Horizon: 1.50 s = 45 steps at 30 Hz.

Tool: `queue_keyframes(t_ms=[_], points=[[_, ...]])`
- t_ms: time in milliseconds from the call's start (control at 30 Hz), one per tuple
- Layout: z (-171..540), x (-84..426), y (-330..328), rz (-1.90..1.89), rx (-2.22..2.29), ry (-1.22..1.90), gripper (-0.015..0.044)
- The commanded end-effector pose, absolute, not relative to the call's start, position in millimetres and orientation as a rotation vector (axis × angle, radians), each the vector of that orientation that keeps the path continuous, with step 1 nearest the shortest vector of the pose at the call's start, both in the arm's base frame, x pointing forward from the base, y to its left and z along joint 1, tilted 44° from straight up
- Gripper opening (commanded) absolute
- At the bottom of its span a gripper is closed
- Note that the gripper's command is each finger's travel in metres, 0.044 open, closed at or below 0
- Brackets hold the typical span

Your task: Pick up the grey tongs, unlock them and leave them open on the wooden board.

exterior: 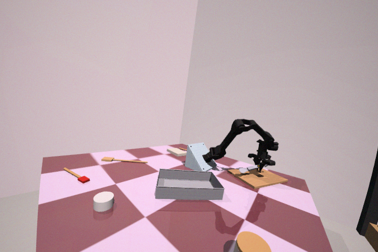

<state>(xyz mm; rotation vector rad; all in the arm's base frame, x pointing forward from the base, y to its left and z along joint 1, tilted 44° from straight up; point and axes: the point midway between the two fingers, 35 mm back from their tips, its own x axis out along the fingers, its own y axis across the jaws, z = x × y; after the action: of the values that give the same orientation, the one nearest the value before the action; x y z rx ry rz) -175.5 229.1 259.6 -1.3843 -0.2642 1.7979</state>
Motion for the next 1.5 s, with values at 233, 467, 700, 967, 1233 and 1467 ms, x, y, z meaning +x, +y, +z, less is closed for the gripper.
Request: queue_keyframes(t_ms=[233, 467, 700, 967, 1233, 1467], points=[[258.1, -175.4, 230.3, 1.798, -1.385, -0.266, -0.0045], [258.1, -175.4, 230.3, 1.798, -1.385, -0.266, 0.0139], [258.1, -175.4, 230.3, 1.798, -1.385, -0.266, 0.0323], [258.1, -175.4, 230.3, 1.798, -1.385, -0.266, 0.0440], [272.4, -147.6, 246.0, 1.732, -1.244, -0.133, 0.0440], [295.1, -121.7, 260.4, 1.663, -1.066, -0.056, 0.0440]])
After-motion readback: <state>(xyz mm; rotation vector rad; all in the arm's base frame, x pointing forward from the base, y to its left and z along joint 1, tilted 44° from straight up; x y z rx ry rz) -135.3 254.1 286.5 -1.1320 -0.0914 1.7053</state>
